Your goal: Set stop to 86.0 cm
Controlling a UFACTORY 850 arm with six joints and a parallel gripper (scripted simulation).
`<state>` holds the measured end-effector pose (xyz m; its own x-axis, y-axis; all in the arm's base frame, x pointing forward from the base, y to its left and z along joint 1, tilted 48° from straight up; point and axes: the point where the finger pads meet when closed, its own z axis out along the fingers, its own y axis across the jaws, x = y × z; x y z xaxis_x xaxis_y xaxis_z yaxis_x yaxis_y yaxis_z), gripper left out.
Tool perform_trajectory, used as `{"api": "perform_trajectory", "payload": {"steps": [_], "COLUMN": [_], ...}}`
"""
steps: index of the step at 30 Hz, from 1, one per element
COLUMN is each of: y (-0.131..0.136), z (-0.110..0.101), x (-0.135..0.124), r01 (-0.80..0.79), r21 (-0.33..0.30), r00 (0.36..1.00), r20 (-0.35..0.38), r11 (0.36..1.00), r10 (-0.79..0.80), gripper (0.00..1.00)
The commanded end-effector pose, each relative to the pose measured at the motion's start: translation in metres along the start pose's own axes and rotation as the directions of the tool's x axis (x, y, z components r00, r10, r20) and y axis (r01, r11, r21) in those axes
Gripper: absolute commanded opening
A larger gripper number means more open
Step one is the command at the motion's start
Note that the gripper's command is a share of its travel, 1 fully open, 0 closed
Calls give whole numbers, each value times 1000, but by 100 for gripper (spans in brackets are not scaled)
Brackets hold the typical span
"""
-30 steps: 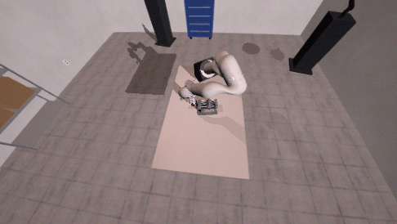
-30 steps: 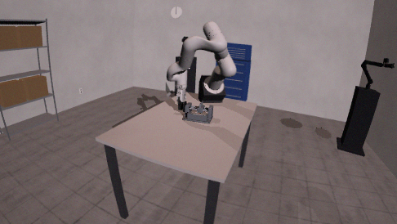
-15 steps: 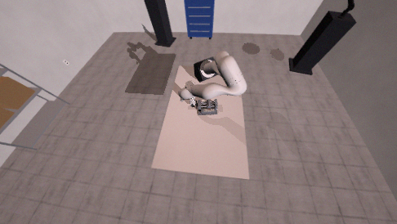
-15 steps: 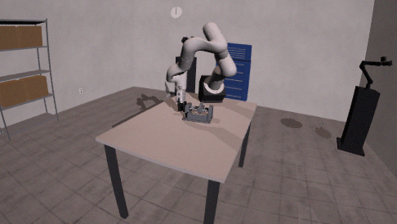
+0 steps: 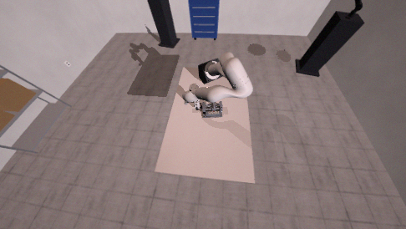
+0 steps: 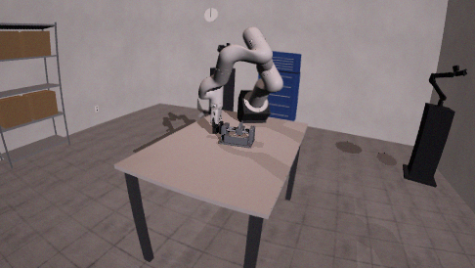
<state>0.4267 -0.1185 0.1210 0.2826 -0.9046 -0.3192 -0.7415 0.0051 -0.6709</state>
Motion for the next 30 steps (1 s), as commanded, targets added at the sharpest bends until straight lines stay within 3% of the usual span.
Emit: {"api": "perform_trajectory", "payload": {"steps": [1,30], "y": [-2,-4], "z": [0,1], "x": [0,0], "r01": [0,0], "r21": [1,1], "r00": [1000,1000], "r20": [-1,-1], "r11": [1000,1000], "r10": [0,0], "gripper": [6,6]}}
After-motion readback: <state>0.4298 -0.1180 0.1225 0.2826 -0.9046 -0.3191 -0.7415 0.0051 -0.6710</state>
